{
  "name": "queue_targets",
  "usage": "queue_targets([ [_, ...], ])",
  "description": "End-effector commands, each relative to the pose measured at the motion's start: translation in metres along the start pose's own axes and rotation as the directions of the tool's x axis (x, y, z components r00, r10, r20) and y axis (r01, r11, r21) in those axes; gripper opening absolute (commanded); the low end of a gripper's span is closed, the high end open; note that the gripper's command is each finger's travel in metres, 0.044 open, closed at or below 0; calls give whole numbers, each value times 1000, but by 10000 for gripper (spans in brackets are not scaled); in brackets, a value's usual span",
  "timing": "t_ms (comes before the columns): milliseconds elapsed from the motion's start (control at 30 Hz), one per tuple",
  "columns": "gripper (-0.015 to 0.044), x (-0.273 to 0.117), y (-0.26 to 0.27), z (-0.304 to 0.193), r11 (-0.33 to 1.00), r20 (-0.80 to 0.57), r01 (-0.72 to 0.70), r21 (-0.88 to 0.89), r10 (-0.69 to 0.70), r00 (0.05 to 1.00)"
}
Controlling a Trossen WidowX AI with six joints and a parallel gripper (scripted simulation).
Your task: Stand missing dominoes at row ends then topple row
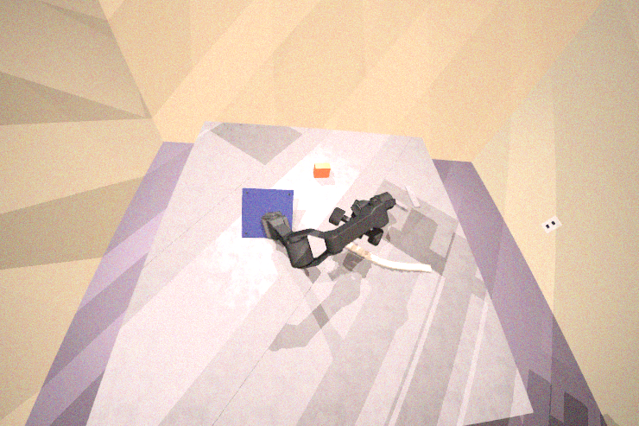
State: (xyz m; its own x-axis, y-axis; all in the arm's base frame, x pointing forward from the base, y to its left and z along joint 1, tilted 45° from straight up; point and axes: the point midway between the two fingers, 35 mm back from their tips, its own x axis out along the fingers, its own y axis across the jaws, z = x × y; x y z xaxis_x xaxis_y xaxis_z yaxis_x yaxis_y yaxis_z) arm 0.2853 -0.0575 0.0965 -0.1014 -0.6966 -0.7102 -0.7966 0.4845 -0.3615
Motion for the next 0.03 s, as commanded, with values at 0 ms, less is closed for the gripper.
queue_targets([
  [0, 0, 0, -1, -1, 1000, -4, 3, 4, -3, 1000],
])
